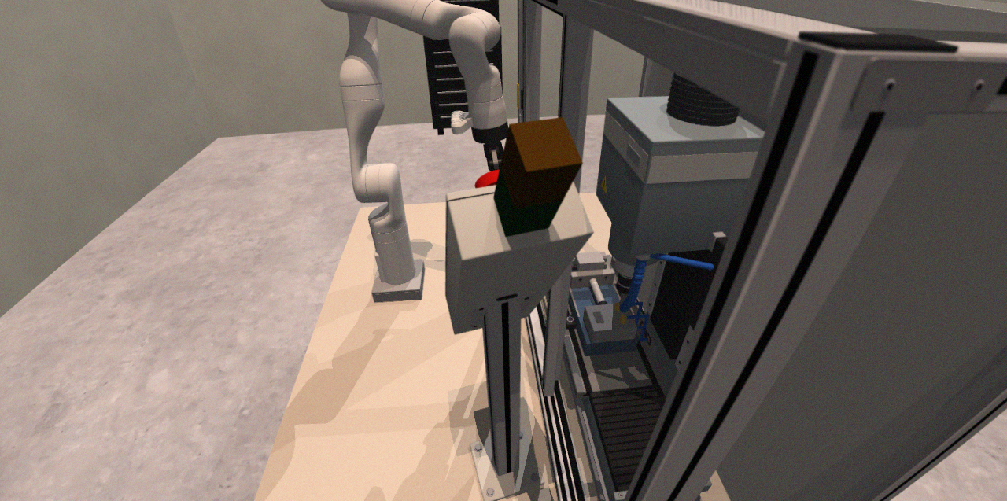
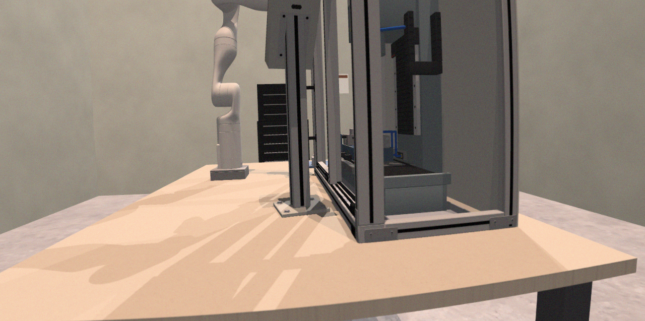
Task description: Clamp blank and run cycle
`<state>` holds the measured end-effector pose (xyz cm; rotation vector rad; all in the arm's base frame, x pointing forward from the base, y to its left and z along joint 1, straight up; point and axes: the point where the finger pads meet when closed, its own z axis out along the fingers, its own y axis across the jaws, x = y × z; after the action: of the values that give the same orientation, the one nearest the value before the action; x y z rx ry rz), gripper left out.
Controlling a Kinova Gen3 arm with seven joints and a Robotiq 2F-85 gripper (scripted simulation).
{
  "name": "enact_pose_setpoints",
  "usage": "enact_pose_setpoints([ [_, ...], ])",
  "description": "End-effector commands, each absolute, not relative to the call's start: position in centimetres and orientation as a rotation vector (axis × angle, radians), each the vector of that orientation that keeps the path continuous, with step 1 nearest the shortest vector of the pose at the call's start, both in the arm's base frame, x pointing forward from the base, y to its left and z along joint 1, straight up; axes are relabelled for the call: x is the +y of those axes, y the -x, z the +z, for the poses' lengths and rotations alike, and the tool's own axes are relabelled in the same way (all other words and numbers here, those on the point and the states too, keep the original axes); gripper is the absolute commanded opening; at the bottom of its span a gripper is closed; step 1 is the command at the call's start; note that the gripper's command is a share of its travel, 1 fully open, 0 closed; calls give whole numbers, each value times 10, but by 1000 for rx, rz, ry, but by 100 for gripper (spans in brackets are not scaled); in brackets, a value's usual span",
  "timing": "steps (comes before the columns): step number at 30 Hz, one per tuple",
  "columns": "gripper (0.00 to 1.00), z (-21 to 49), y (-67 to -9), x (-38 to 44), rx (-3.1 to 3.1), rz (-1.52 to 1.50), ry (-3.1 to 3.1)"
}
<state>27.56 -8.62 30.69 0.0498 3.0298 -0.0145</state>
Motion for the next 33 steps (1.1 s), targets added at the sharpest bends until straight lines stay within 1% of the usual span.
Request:
enact_pose_setpoints([
  [1, 39, 307, -275, -81, 3034, -1, -52],
  [33, 39, 307, -275, -83, 3032, -9, -49],
])
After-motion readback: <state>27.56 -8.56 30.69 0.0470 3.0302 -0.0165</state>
